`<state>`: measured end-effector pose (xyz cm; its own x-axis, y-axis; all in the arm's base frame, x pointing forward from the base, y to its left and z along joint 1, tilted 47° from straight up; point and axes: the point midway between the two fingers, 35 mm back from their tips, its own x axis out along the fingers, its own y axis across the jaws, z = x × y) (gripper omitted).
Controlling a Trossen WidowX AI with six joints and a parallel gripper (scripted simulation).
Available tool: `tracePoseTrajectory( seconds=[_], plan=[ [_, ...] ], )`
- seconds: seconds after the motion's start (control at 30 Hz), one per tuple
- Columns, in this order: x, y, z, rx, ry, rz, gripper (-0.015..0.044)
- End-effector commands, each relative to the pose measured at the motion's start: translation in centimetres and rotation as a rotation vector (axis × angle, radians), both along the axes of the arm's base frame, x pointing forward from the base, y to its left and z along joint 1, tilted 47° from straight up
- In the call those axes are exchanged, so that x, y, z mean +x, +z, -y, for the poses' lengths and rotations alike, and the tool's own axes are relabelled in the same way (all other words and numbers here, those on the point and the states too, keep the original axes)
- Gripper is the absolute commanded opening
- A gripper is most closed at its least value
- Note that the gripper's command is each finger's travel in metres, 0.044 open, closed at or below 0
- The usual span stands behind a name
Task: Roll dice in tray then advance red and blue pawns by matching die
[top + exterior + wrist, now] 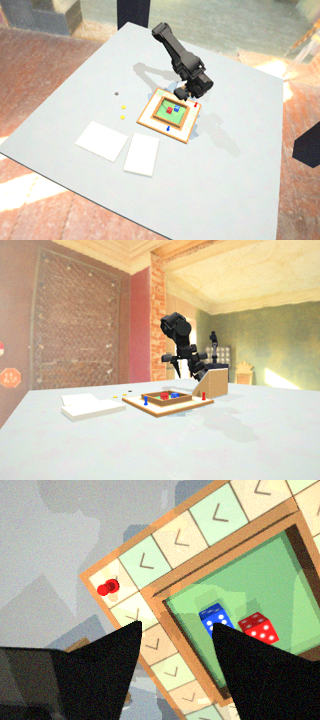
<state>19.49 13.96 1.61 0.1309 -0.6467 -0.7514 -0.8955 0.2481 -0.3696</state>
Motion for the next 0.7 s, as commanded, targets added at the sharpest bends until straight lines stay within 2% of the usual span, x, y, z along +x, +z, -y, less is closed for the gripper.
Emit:
tracePoseTrajectory(
  seconds=[0.0, 0.07, 0.47, 0.67],
  plan=[
    [-3.1, -3.2, -0.3, 0.042, -0.488, 0.420, 0.0200],
    [-3.8, -3.9, -0.4, 0.057, -0.606, 0.535, 0.0200],
    [-5.8, -5.8, -0.4, 0.124, -0.971, 0.928, 0.0200],
    [-6.0, -5.8, -0.2, 0.126, -0.979, 0.937, 0.0200]
  ],
)
